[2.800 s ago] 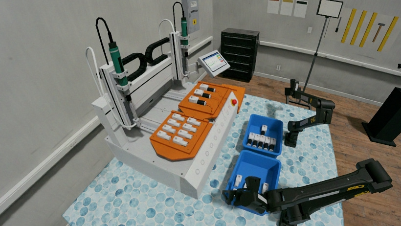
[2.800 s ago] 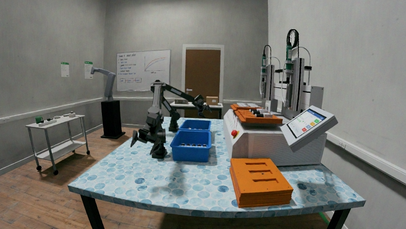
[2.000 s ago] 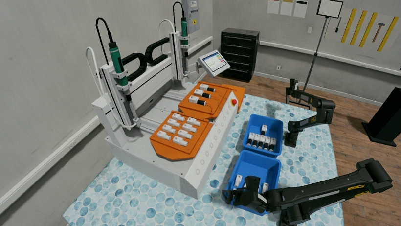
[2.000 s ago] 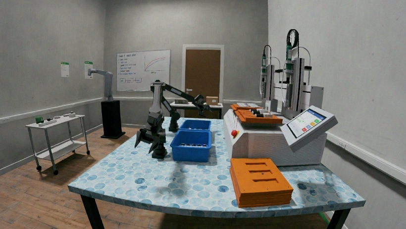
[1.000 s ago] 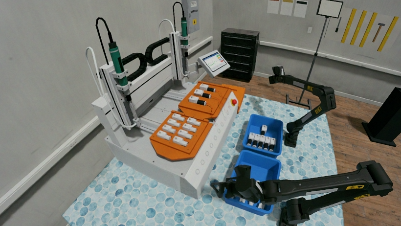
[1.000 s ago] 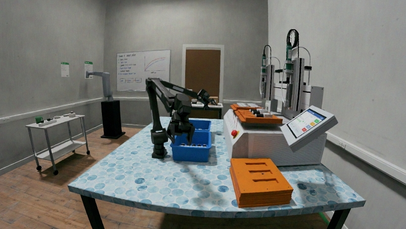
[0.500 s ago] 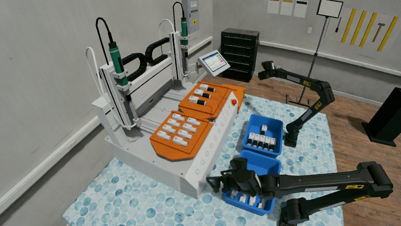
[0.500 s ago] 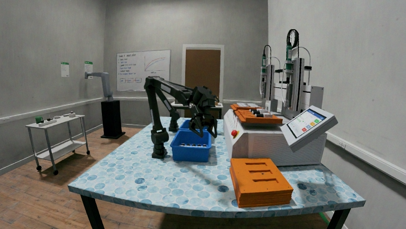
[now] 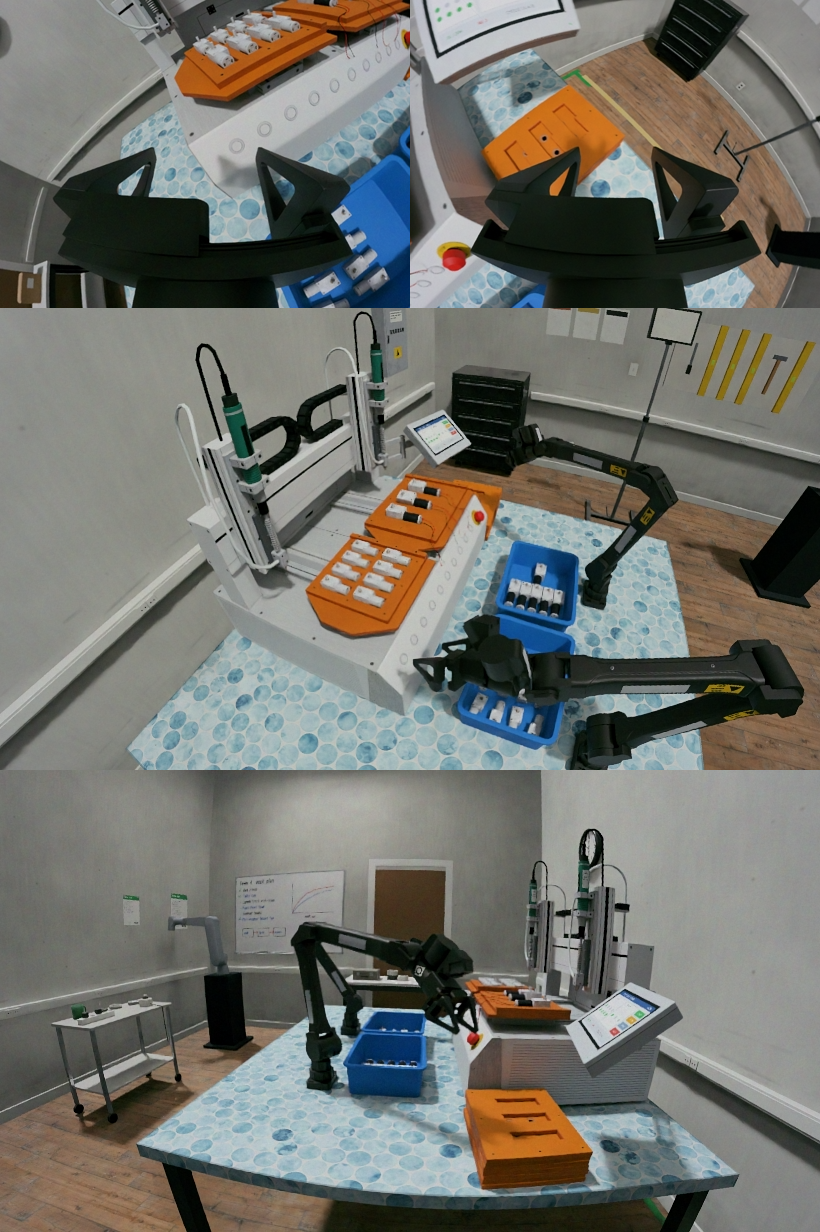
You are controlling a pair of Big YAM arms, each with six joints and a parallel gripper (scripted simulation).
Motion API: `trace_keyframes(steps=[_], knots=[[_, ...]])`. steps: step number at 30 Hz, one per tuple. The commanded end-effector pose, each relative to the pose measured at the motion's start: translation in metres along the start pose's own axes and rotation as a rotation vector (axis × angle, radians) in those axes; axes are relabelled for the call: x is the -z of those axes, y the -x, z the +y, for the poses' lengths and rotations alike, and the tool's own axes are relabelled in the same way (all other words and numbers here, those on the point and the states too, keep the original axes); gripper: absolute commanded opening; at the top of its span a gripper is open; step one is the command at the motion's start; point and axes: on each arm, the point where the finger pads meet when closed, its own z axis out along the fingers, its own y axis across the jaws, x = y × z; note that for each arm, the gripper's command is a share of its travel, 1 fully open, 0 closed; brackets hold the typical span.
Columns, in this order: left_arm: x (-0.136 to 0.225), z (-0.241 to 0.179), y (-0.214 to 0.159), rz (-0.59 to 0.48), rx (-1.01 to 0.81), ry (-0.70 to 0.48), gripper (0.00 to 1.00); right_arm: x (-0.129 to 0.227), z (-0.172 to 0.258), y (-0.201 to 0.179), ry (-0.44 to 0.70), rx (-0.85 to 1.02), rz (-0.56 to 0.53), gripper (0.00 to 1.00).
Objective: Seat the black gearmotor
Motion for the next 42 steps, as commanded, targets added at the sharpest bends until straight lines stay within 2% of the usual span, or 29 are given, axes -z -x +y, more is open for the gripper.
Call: trace_keyframes(steps=[1,2,6,16,19,23,33,36,42], knots=[[-0.007,0.018,0.032,-0.047,0.022,0.025,1.0,0.011,0.004,0.047,0.011,-0.024,-0.058,0.71],[-0.009,0.013,0.024,-0.033,0.035,0.018,1.0,0.009,0.008,0.047,0.014,-0.021,-0.051,0.71],[-0.008,0.025,0.046,-0.066,0.049,0.049,1.0,0.014,0.04,0.06,0.069,0.003,-0.052,0.71],[-0.01,0.037,0.074,-0.103,0.116,0.091,1.0,0.023,0.113,0.08,0.178,0.055,-0.03,0.71],[-0.012,0.032,0.066,-0.087,0.128,0.085,1.0,0.023,0.116,0.081,0.18,0.057,-0.026,0.71],[-0.01,0.043,0.088,-0.125,0.145,0.111,1.0,0.032,0.149,0.087,0.231,0.082,-0.021,0.71],[-0.01,0.053,0.116,-0.169,0.218,0.148,1.0,0.053,0.223,0.096,0.334,0.138,0.006,0.71],[-0.012,0.049,0.109,-0.155,0.23,0.143,1.0,0.053,0.226,0.097,0.335,0.14,0.009,0.71],[-0.008,0.06,0.135,-0.203,0.268,0.172,1.0,0.074,0.274,0.098,0.406,0.179,0.023,0.71]])
